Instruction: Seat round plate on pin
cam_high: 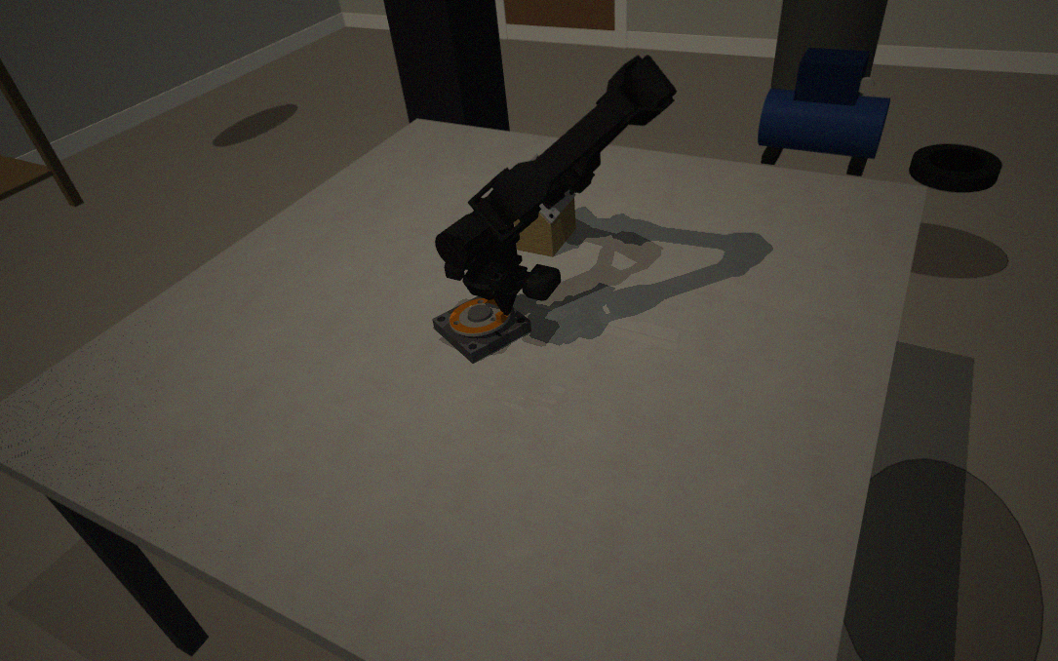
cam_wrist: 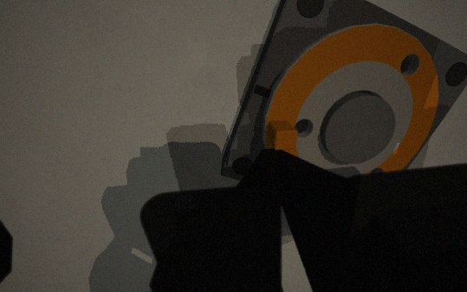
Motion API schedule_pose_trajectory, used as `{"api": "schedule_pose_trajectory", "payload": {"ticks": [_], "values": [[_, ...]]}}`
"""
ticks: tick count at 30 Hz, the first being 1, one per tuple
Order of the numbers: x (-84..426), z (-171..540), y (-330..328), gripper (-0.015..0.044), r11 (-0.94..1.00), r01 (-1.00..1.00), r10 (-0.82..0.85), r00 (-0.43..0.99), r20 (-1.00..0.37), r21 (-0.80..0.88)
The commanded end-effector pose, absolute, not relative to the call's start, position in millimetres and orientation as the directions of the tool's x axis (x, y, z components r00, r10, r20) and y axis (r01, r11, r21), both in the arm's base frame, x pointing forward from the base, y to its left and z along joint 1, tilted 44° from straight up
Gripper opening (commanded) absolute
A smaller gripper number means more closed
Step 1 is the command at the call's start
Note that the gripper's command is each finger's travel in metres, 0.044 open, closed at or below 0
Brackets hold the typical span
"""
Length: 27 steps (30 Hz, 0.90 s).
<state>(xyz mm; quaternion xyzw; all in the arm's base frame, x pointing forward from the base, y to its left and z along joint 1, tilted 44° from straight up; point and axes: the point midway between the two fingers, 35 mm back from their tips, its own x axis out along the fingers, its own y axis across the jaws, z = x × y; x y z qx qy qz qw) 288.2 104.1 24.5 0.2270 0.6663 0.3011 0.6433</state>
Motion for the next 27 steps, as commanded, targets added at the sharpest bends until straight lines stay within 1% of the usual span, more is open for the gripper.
{"api": "schedule_pose_trajectory", "payload": {"ticks": [1, 20, 27], "values": [[293.8, 24.8, 105.2, 0.0, 0.714, -0.078, 0.693, -0.07, -0.718, 0.696], [303.6, 24.1, 105.6, 0.0, 0.714, -0.078, 0.692, -0.069, -0.718, 0.696], [304.0, 48.7, 81.4, 0.0, 0.715, -0.078, 0.691, -0.069, -0.72, 0.694]]}}
